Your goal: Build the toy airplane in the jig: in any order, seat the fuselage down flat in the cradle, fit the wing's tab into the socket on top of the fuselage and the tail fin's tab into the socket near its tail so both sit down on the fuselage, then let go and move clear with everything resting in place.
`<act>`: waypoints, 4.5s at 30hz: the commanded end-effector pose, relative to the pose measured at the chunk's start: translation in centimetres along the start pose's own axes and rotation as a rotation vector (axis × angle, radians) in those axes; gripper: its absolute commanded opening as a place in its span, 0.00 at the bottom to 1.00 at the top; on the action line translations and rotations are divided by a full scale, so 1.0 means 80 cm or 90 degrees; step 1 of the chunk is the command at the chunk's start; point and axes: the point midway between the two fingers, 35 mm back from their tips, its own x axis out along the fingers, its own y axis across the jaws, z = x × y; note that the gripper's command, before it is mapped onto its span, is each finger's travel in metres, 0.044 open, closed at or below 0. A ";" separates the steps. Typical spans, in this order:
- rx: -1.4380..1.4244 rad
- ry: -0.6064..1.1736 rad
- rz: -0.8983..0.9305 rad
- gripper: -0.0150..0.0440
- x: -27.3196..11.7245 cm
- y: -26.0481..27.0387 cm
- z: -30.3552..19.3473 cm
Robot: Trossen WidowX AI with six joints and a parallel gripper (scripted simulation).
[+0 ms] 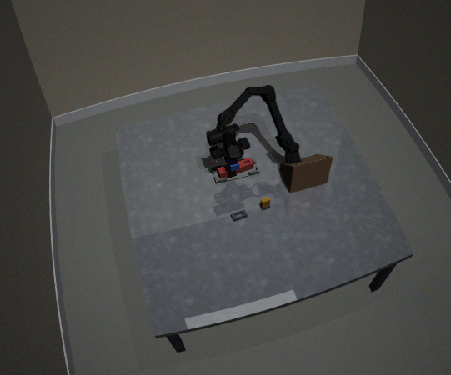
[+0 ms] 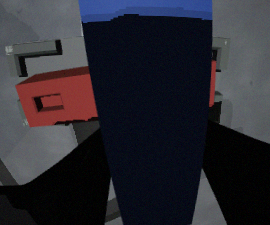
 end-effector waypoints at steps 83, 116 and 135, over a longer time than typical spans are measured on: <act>-0.002 0.002 -0.001 1.00 -0.059 -0.007 0.001; 1.018 -0.012 0.003 1.00 -0.061 -0.012 0.035; 1.024 -0.006 0.006 1.00 -0.055 0.096 0.324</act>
